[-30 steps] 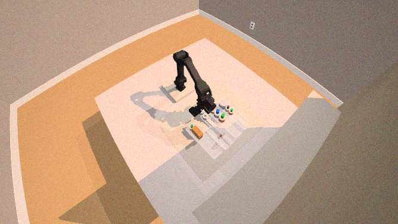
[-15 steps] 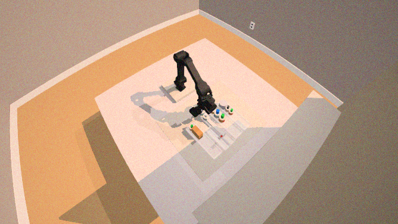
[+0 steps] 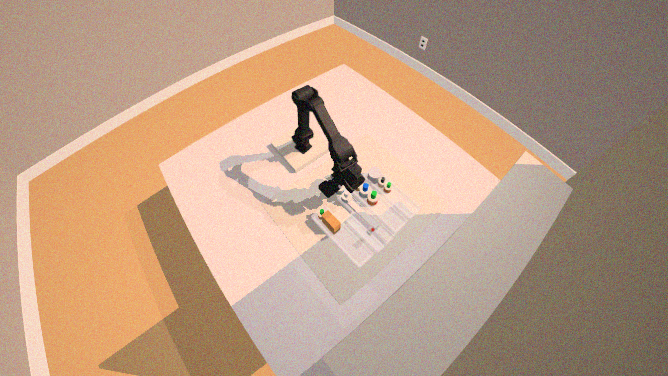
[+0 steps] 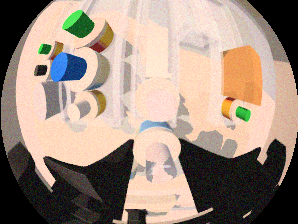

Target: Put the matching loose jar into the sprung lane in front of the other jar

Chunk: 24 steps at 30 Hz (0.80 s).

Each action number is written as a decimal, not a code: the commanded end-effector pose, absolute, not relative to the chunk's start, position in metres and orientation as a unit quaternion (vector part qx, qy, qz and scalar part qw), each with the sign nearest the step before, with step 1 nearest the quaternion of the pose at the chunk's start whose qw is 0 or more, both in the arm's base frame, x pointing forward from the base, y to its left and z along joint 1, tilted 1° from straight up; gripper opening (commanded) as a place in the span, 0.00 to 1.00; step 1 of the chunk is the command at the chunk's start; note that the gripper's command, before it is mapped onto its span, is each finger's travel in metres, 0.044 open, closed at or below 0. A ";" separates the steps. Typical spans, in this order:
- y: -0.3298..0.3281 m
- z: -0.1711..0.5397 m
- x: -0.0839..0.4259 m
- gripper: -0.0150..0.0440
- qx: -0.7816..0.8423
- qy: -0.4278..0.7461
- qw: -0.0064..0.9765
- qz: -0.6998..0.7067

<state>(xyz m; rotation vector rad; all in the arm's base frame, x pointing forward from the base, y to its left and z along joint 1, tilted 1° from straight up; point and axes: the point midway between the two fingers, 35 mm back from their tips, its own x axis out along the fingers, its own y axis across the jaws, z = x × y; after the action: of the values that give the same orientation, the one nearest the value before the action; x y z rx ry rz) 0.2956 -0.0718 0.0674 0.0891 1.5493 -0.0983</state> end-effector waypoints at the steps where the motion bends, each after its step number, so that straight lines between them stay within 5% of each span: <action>1: -0.073 0.069 0.304 0.25 0.040 0.691 0.720 -0.047; 24: -0.074 0.070 0.312 0.25 0.040 0.691 0.720 -0.047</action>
<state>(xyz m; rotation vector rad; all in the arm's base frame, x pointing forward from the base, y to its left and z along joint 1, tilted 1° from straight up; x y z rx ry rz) 0.3033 -0.0726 0.0677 0.0880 1.5502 -0.0969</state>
